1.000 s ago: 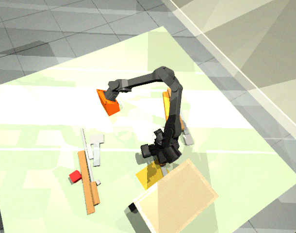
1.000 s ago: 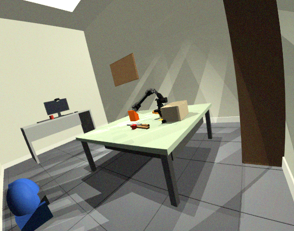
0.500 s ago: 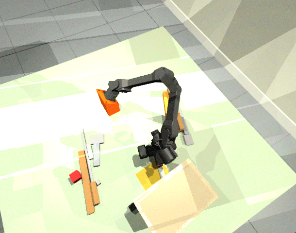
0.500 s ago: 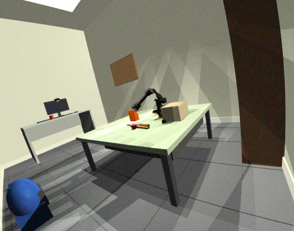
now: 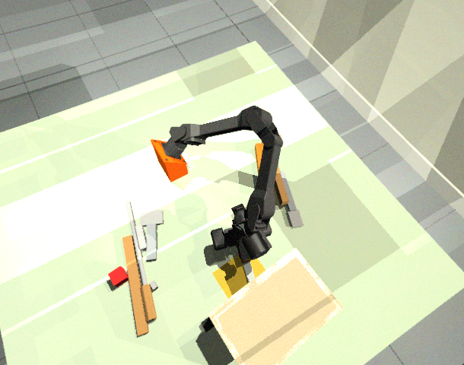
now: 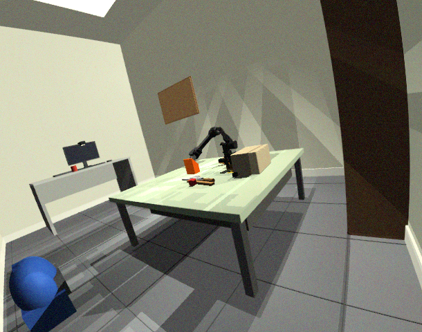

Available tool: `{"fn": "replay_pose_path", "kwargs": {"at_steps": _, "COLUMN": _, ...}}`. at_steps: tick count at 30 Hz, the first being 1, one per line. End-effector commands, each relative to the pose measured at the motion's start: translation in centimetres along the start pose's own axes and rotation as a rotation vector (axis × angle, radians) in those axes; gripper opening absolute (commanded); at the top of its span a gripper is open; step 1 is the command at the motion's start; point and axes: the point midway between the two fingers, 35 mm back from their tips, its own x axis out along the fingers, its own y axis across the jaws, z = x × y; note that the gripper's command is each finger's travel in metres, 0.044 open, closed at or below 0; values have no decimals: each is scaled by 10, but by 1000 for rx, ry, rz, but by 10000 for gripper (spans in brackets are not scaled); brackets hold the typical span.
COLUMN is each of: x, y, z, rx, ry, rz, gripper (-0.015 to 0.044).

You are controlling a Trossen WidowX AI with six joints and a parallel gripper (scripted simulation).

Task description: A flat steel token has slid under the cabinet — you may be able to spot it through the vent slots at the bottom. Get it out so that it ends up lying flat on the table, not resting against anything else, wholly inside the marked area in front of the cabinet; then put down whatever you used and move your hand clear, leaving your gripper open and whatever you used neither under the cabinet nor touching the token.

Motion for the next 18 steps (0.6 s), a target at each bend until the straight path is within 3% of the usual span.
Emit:
{"fn": "replay_pose_path", "kwargs": {"at_steps": 1, "x": 1, "y": -9, "z": 0, "rx": 6, "ry": 0, "rz": -8, "gripper": 0}}
{"fn": "replay_pose_path", "kwargs": {"at_steps": 18, "x": 1, "y": -11, "z": -7, "rx": 7, "ry": 1, "rz": -8, "gripper": 0}}
